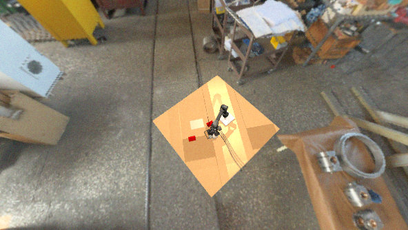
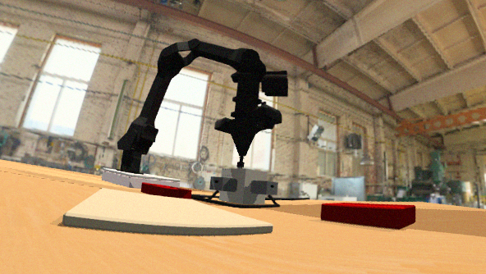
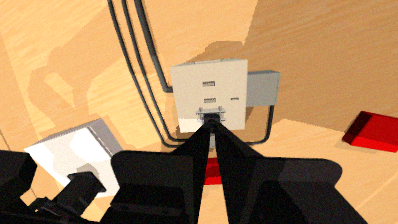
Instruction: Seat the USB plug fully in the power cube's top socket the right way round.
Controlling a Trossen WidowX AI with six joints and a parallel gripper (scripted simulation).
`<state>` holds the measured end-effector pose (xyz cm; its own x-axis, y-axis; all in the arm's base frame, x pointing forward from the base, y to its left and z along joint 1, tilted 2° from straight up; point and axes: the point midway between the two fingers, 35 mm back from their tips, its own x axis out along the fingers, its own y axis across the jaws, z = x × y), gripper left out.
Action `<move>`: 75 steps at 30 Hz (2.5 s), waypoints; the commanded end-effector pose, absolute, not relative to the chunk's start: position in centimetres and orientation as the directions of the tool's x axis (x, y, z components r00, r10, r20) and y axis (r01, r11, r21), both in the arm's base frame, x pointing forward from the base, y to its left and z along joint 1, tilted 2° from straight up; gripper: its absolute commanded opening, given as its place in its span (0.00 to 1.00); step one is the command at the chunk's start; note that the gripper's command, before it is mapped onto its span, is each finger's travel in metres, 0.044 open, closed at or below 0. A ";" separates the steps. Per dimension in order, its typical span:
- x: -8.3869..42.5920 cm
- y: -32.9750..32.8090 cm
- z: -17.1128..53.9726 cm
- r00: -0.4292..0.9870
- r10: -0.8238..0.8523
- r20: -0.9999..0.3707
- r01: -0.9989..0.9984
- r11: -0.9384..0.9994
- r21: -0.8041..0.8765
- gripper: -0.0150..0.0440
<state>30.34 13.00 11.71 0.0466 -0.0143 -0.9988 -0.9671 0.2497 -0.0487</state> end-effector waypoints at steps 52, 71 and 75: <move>30.2 13.0 14.5 0.044 -0.015 -0.999 -0.960 0.277 -0.046 0.25; 30.2 13.0 14.4 0.042 -0.016 -0.999 -0.724 0.688 -0.042 0.25; 30.2 13.0 14.4 0.042 -0.016 -0.999 -0.648 0.761 -0.040 0.25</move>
